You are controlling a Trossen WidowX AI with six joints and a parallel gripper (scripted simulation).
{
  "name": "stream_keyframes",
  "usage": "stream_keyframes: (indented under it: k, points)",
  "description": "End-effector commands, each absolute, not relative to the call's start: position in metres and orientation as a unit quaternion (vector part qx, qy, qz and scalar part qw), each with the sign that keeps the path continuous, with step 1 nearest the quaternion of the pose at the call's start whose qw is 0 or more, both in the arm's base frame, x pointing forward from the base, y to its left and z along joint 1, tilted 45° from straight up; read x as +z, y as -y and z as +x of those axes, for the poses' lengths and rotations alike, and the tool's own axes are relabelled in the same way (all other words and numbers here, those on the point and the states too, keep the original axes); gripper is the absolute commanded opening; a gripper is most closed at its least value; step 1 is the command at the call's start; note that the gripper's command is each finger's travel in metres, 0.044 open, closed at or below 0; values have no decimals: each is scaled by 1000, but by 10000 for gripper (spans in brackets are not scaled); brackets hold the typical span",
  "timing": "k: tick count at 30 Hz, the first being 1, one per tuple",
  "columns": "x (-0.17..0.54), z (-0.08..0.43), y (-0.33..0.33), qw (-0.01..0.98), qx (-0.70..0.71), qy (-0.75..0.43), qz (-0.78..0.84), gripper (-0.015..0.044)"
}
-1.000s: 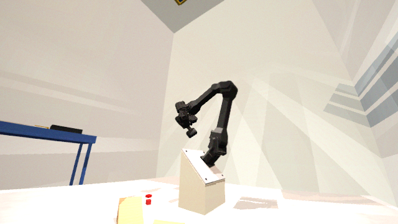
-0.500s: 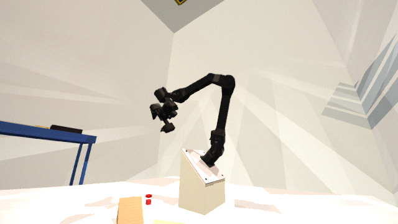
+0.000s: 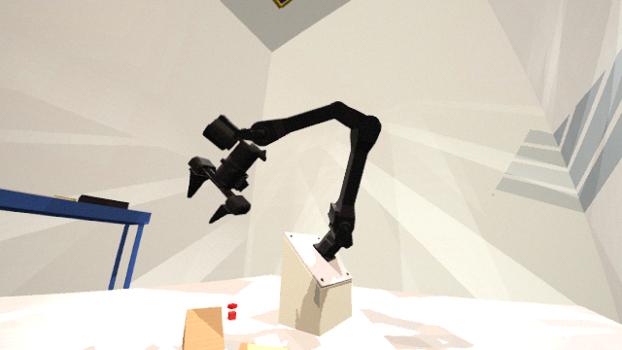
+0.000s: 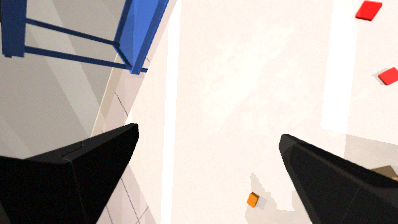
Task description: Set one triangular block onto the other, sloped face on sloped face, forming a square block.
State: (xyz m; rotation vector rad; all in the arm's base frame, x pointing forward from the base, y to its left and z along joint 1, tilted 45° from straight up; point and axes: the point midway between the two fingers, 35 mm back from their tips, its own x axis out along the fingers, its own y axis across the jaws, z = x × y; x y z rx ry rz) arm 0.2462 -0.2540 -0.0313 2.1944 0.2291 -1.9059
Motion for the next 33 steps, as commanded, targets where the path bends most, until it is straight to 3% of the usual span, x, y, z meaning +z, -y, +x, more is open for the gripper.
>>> stream_keyframes:
  k: [1,8,15,33]
  points:
    - [-16,293,196,66,-608,-138,779,440]
    - [17,343,88,-35,-563,-244,789,440]
    - [59,358,-20,-142,-551,-345,747,440]
    - [53,361,-40,-151,-551,-353,741,440]
